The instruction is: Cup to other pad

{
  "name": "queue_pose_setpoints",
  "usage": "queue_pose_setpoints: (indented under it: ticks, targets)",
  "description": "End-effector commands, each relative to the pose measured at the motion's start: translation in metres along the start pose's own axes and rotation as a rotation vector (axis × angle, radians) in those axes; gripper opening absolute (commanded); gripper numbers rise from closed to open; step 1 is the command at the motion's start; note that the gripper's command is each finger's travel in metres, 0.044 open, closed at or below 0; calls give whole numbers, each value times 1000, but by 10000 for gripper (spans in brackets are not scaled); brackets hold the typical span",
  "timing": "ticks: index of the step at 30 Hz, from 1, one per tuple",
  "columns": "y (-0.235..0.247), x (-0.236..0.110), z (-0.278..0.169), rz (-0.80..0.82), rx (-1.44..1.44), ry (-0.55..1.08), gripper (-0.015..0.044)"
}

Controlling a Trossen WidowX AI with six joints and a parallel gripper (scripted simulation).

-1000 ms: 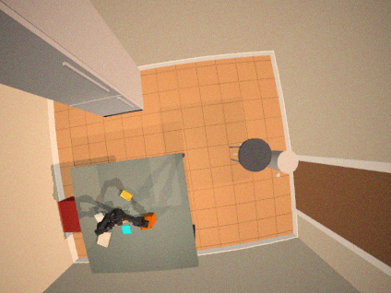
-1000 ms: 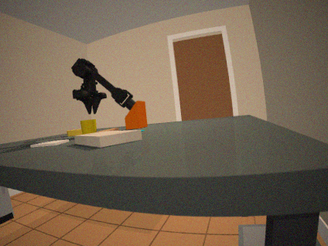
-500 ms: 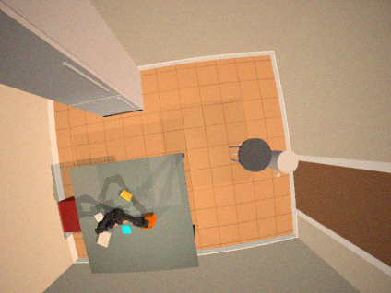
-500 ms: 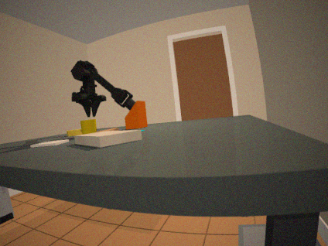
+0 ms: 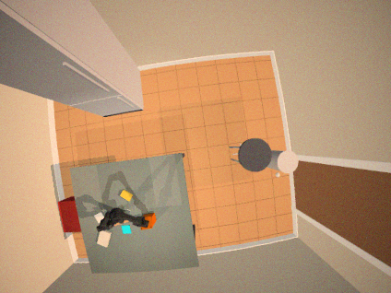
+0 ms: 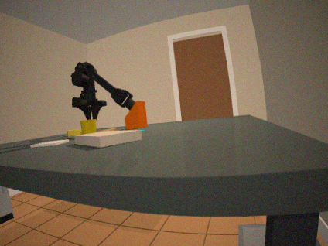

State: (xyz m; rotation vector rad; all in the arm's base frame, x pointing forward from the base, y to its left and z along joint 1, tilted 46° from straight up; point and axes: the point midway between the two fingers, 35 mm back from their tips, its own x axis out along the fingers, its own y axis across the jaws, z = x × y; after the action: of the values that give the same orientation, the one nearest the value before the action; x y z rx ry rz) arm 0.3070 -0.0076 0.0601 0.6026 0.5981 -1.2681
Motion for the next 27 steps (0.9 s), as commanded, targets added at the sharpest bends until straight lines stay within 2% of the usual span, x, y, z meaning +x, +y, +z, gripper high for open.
queue_pose_setpoints:
  ticks: [1,19,20,27]
  targets:
    - [-3,9,-1,-11,-11,-6,167]
    - [-5,24,0,-11,-11,-9,167]
    - [-3,22,1,-6,-2,-5,140]
    - [-3,22,1,-6,-2,-5,94]
